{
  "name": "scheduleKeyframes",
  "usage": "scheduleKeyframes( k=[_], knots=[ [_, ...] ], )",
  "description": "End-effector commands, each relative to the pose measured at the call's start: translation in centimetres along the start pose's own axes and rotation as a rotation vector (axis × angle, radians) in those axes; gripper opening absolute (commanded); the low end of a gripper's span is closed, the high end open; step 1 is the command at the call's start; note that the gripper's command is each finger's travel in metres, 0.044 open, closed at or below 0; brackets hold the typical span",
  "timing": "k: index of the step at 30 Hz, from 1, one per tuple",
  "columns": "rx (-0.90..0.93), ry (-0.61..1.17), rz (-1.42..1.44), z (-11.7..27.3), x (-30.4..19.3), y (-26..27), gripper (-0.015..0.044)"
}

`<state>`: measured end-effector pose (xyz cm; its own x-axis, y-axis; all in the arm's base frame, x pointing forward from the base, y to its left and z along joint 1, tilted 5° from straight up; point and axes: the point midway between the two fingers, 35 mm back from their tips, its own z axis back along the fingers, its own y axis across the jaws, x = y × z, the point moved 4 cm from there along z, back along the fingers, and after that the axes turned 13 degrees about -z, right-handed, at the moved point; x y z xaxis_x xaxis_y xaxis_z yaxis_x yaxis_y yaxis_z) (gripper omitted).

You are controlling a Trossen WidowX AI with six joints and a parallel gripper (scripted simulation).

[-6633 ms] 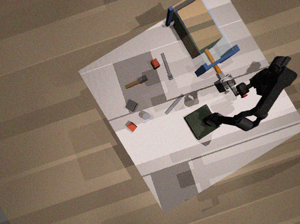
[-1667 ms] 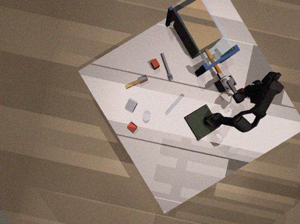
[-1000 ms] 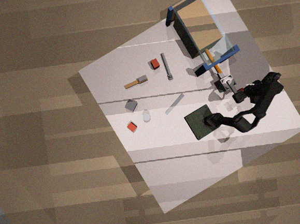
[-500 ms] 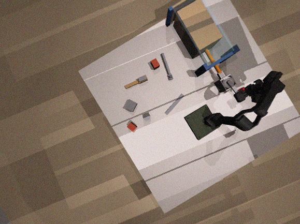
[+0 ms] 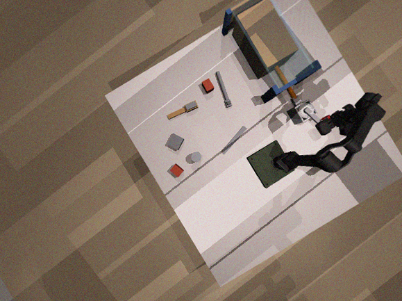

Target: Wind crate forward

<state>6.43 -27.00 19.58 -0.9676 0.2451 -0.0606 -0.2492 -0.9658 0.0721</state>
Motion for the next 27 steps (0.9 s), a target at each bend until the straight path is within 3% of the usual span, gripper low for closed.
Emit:
scheduleKeyframes(
  k=[1, 27],
  knots=[
    [0.011, 0.007, 0.005, -0.1, -0.6, 1.0, 0.0000],
    [0.013, 0.009, 0.005, 0.0, -2.9, 3.3, 0.0000]
  ],
)
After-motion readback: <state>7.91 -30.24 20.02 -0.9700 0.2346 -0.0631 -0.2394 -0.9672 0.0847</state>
